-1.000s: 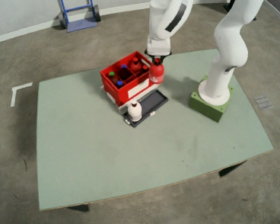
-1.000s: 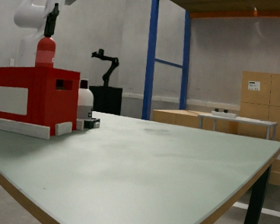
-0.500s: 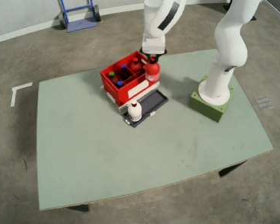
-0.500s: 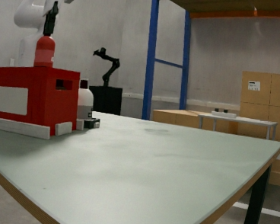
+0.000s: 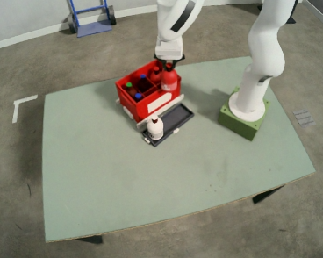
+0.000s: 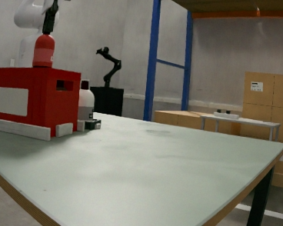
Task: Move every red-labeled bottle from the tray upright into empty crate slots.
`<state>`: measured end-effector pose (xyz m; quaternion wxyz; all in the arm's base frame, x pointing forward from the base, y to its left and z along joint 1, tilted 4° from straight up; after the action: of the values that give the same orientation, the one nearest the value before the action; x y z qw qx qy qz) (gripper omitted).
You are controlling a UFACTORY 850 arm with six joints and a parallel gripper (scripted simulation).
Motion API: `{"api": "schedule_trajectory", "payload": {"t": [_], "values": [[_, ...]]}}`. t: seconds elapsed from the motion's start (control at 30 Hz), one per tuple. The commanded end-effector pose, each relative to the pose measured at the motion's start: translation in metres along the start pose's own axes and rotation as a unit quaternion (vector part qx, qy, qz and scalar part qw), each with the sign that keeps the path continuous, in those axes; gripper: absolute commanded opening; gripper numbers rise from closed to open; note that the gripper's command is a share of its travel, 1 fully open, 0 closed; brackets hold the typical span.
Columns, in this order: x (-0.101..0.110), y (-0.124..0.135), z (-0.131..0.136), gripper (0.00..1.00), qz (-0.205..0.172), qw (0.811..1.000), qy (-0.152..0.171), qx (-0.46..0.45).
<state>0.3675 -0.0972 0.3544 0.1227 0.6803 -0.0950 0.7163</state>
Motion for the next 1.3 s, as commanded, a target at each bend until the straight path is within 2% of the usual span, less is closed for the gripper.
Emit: {"api": "schedule_trajectory", "payload": {"t": [0.0, 0.43, 1.27], "values": [[0.001, 0.002, 0.008, 0.0, 0.0, 1.0, 0.0, 0.0], [0.001, 0.012, 0.038, 0.0, 0.0, 1.0, 0.0, 0.0], [0.001, 0.022, 0.07, 0.0, 0.0, 1.0, 0.0, 0.0]]}}
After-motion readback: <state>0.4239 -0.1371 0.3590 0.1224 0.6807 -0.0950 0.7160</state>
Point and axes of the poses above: the point where the finger pads meet when closed, its own x axis back along the fingers, its own z axis across the jaws, y = z × x, the point moved 10 cm from there along x, back along the fingers, and after that the axes turned 4 degrees about -x, right-handed, at the moved point
